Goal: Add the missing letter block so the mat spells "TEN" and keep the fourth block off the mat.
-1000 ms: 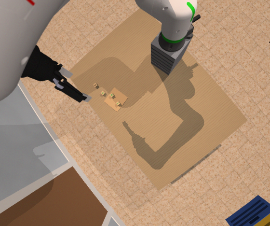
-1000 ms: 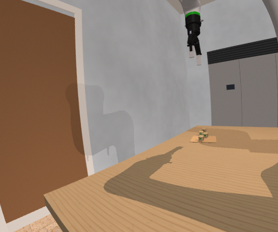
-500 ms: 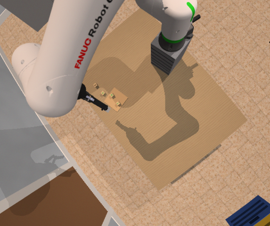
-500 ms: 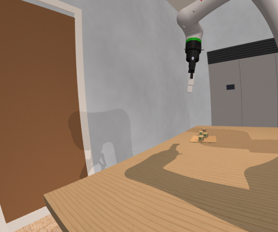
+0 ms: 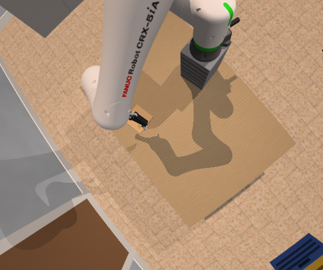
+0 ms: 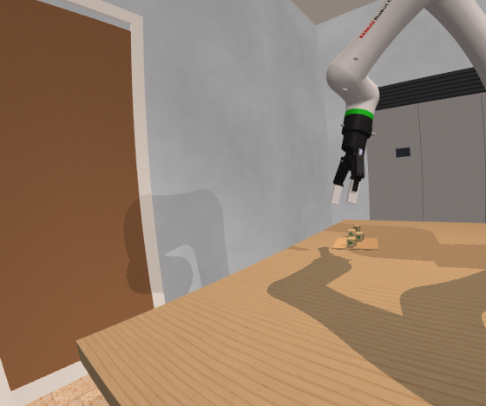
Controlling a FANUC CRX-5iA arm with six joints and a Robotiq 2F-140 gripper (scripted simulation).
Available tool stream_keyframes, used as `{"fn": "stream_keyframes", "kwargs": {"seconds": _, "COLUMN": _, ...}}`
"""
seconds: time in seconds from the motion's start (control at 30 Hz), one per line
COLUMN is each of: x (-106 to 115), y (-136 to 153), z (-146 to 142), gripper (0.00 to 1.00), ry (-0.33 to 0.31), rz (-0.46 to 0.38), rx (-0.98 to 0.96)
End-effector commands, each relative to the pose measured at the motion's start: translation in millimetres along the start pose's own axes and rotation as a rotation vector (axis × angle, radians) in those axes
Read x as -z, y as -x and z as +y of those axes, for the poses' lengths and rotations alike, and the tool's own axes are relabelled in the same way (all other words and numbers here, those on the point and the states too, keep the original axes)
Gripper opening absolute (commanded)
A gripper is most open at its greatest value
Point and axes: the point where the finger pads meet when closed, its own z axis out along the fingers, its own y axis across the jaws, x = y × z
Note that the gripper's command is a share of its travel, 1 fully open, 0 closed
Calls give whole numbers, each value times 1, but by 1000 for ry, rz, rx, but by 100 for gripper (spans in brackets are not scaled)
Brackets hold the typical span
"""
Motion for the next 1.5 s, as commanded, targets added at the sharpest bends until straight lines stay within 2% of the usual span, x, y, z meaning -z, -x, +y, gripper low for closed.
{"fn": "stream_keyframes", "kwargs": {"seconds": 0.0, "x": -29, "y": 19, "z": 0, "gripper": 100, "ry": 24, "rz": 34, "rx": 62}}
{"fn": "stream_keyframes", "kwargs": {"seconds": 0.17, "x": -50, "y": 46, "z": 0, "gripper": 100, "ry": 61, "rz": 34, "rx": 120}}
{"fn": "stream_keyframes", "kwargs": {"seconds": 1.47, "x": -52, "y": 50, "z": 0, "gripper": 100, "ry": 65, "rz": 33, "rx": 126}}
